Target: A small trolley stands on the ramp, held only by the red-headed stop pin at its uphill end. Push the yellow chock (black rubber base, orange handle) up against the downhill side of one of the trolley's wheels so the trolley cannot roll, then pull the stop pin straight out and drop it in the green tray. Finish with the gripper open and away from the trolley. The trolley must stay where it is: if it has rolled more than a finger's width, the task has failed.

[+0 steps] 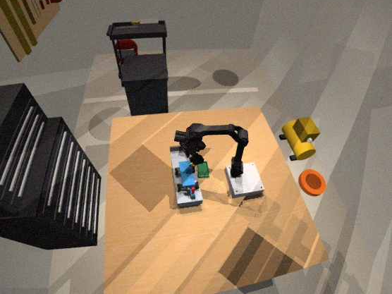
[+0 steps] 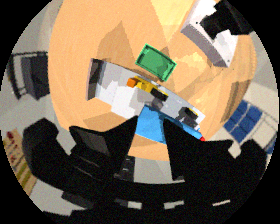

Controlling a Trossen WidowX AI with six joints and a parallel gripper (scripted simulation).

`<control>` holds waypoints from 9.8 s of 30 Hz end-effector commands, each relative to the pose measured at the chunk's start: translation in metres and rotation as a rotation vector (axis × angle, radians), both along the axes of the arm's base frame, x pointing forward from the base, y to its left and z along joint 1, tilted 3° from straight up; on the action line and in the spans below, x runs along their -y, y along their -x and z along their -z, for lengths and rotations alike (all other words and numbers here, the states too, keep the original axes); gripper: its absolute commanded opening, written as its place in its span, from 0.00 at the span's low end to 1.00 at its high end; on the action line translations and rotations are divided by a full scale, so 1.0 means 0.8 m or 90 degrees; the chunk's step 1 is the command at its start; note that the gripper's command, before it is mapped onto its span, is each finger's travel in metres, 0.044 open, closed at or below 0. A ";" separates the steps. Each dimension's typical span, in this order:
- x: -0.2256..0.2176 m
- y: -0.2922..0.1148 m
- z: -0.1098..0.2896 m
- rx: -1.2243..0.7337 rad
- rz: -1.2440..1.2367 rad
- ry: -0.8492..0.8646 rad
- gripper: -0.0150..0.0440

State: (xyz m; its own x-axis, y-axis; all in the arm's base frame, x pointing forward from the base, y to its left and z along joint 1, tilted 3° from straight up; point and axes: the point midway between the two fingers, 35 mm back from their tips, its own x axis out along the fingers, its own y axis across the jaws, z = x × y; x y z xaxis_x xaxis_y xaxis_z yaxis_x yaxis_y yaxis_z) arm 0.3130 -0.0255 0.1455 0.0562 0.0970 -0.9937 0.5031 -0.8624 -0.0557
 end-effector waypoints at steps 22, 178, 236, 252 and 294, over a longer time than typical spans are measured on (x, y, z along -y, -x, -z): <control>-0.212 0.018 -0.021 0.081 -0.761 -0.091 0.58; -0.226 0.022 0.010 0.081 -0.761 -0.092 0.25; -0.247 0.130 0.003 0.078 -0.760 -0.096 0.25; -0.168 0.115 0.021 0.076 -0.761 -0.092 0.25; 0.036 0.086 0.047 0.072 -0.761 -0.083 0.25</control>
State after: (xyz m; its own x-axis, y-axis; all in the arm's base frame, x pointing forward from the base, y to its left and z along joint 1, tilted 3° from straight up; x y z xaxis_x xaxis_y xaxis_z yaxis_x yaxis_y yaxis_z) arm 0.2428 -0.0466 0.1082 -0.0500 0.2492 -0.9672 0.9879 0.1550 -0.0112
